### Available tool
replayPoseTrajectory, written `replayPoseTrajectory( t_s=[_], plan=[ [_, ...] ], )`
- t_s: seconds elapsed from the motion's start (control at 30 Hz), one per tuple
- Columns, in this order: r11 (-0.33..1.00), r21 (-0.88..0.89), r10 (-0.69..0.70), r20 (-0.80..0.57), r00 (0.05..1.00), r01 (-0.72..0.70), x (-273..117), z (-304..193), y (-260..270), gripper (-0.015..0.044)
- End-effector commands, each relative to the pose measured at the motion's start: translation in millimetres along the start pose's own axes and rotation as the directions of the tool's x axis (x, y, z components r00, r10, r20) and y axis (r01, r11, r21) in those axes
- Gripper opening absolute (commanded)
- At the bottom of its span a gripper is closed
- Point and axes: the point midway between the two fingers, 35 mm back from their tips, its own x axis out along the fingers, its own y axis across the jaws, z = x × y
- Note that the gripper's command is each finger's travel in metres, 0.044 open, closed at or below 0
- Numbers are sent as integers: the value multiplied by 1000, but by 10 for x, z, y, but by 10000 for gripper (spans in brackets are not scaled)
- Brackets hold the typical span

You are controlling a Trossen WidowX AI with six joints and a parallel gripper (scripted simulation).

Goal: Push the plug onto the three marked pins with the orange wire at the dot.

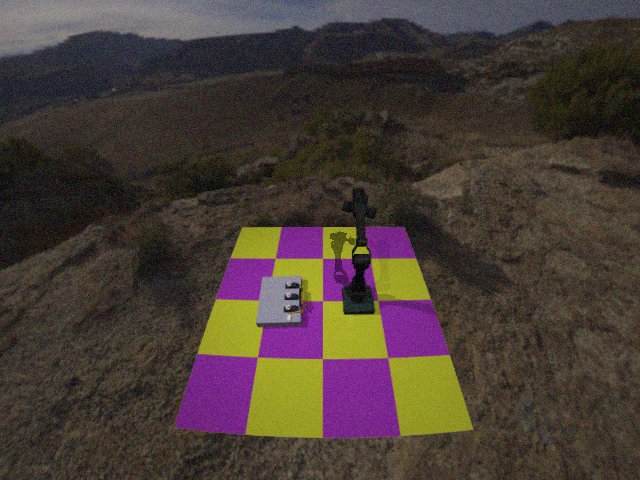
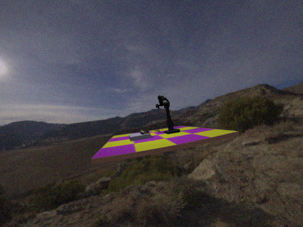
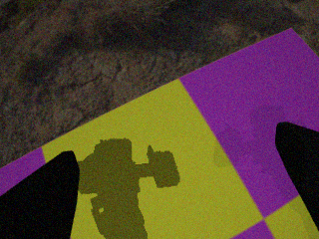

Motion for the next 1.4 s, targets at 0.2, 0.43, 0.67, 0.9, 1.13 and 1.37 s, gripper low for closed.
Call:
replayPoseTrajectory(
  t_s=[0.2,0.43,0.67,0.9,1.13,1.37],
  plan=[
    [999,-22,31,7,1000,-31,-5,-32,109,216],
    [991,-80,113,22,993,-111,-37,-126,395,115],
    [968,-148,209,36,977,-202,-96,-249,712,115],
    [933,-208,309,45,950,-294,-192,-395,1024,115],
    [884,-271,408,45,912,-382,-315,-567,1312,115],
    [822,-329,505,40,862,-465,-462,-757,1581,115]
  ],
)
